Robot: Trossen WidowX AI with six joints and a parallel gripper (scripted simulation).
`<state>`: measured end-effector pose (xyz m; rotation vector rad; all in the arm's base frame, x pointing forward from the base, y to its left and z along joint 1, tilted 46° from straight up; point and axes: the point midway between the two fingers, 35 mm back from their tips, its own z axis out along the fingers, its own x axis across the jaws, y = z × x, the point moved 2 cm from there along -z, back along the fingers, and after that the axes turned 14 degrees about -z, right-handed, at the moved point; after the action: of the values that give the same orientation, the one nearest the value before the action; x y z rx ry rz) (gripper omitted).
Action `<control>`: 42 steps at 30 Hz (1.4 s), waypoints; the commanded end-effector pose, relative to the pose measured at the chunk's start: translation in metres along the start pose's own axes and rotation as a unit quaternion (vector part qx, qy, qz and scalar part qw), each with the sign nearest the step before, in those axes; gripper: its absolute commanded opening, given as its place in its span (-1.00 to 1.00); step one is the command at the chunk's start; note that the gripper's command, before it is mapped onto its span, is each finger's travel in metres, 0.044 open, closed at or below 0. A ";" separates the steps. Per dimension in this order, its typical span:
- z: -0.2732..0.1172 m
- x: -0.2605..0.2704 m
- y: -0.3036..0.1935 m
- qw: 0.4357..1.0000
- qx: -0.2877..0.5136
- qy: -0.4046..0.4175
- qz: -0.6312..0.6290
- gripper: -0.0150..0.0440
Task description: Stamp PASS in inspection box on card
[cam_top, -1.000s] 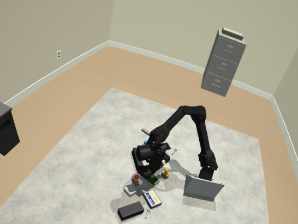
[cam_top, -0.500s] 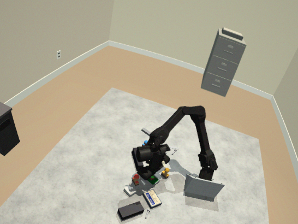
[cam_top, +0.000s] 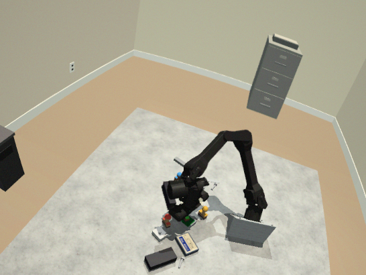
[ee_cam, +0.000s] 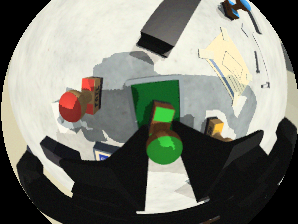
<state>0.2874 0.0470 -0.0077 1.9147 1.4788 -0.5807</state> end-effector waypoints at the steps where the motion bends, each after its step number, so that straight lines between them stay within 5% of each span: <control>1: 0.002 -0.001 0.000 1.000 -0.001 -0.003 -0.002 -0.49; 42: 0.006 -0.001 0.000 1.000 -0.001 -0.003 -0.002 -0.49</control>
<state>0.2871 0.0450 -0.0102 1.9125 1.4818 -0.5810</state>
